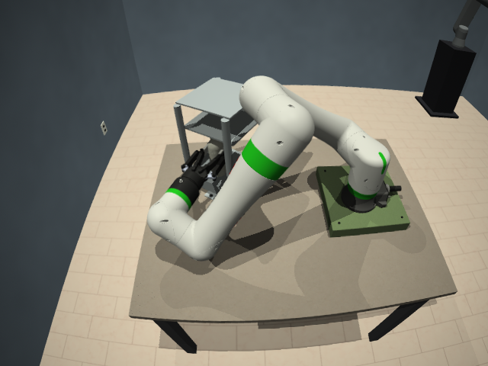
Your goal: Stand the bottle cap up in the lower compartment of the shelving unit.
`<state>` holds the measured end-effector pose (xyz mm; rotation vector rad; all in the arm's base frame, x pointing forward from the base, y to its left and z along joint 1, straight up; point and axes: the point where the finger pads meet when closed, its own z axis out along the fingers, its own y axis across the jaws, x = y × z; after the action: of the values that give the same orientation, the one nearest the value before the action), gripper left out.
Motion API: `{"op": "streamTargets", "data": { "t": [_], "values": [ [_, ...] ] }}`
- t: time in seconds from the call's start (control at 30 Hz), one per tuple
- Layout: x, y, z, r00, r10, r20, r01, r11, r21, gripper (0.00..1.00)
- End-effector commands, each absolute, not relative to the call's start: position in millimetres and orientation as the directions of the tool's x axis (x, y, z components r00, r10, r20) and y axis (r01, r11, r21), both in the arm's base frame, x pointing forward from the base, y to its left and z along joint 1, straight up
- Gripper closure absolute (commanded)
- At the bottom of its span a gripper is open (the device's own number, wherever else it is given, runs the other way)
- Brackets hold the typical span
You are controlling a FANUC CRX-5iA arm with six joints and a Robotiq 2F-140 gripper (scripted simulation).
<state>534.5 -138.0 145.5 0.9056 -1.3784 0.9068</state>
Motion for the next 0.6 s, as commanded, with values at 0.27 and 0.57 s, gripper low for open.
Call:
{"op": "streamTargets", "data": {
  "t": [0.27,0.57],
  "values": [
    [535,-138,143,-0.004,-0.002,1.000,-0.919,0.394,-0.003,1.00],
    [535,-138,129,-0.004,-0.002,1.000,-0.919,0.394,-0.003,1.00]
  ]
}}
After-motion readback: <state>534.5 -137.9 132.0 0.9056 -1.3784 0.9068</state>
